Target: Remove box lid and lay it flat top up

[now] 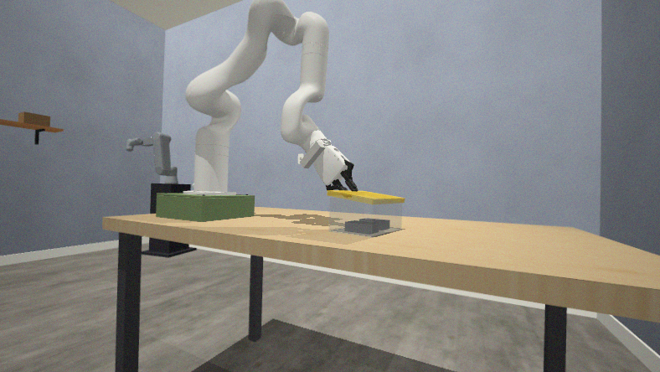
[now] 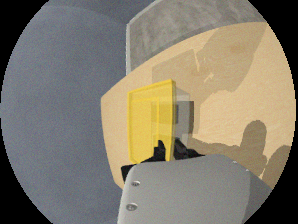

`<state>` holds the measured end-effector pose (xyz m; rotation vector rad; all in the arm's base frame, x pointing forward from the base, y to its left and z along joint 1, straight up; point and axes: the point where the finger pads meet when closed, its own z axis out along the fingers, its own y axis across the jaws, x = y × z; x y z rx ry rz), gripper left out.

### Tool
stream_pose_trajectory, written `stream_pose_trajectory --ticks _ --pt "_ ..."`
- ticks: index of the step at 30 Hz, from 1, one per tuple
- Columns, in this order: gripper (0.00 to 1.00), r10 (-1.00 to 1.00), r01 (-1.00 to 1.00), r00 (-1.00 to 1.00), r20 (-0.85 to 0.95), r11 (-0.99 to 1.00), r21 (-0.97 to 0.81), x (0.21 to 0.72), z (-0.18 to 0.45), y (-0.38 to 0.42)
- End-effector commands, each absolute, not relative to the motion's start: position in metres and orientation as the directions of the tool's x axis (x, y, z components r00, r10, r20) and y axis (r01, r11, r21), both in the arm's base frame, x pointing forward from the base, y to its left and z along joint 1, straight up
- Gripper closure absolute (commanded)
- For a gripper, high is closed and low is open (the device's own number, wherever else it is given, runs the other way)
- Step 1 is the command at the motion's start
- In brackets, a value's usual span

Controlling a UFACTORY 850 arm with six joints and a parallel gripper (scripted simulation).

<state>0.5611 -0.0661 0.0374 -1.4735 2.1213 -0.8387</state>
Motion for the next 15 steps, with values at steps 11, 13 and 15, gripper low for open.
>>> stream_pose_trajectory --ticks 11,13,15 --pt "1.00 -0.937 -0.688 -0.348 -0.003 0.258 -0.678 0.5618 0.0393 -0.0662" --pt "1.00 -0.937 -0.691 -0.348 -0.003 0.259 -0.675 0.5619 0.0400 -0.0663" --pt "1.00 -0.937 -0.694 -0.348 -0.003 0.260 -0.671 0.5620 0.0407 -0.0663"
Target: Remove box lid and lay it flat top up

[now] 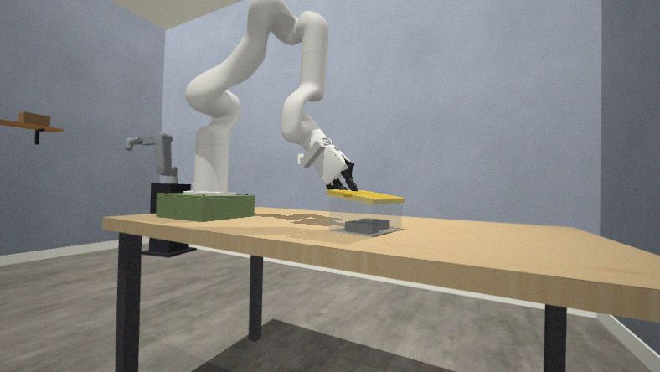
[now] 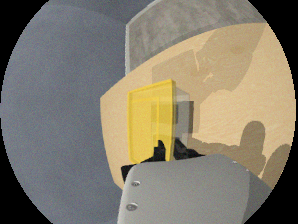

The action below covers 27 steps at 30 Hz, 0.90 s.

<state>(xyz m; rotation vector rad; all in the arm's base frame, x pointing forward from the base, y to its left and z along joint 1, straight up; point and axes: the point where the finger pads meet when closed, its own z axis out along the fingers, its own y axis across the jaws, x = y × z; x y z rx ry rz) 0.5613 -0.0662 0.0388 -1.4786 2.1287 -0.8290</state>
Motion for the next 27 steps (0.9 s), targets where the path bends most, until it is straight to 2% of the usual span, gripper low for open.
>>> stream_pose_trajectory --ticks 1,27 --pt "1.00 -0.937 -0.696 -0.348 -0.003 0.260 -0.669 0.5621 0.0411 -0.0663" --pt "1.00 -0.937 -0.709 -0.348 -0.003 0.265 -0.653 0.5628 0.0440 -0.0666"
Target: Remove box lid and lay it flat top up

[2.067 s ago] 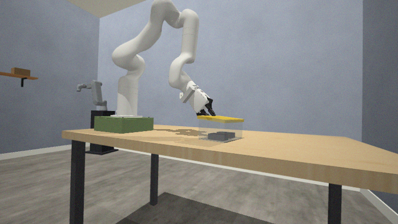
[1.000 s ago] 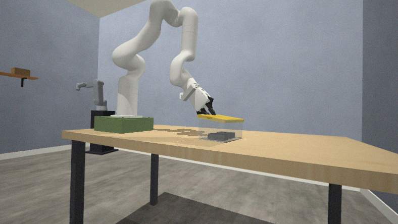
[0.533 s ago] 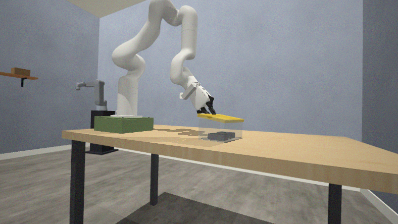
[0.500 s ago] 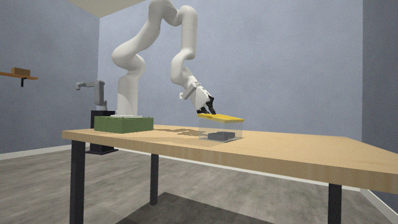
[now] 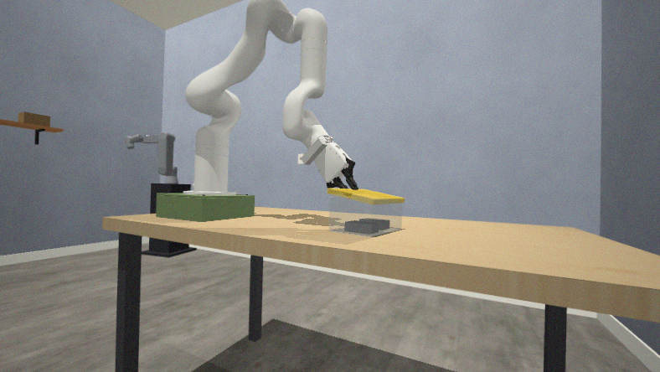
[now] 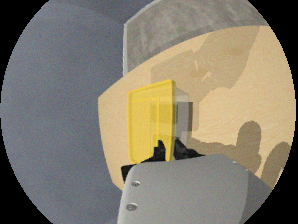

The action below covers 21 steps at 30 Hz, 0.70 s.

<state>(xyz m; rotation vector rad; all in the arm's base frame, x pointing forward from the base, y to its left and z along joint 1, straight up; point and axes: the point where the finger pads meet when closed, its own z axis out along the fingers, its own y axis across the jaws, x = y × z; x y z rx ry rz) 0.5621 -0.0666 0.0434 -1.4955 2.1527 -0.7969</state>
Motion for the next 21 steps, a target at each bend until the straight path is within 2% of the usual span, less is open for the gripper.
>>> stream_pose_trajectory --ticks 1,21 --pt "1.00 -0.937 -0.709 -0.348 -0.003 0.265 -0.653 0.5629 0.0440 -0.0667" --pt "1.00 -0.937 -0.709 -0.348 -0.003 0.265 -0.653 0.5649 0.0440 -0.0674"
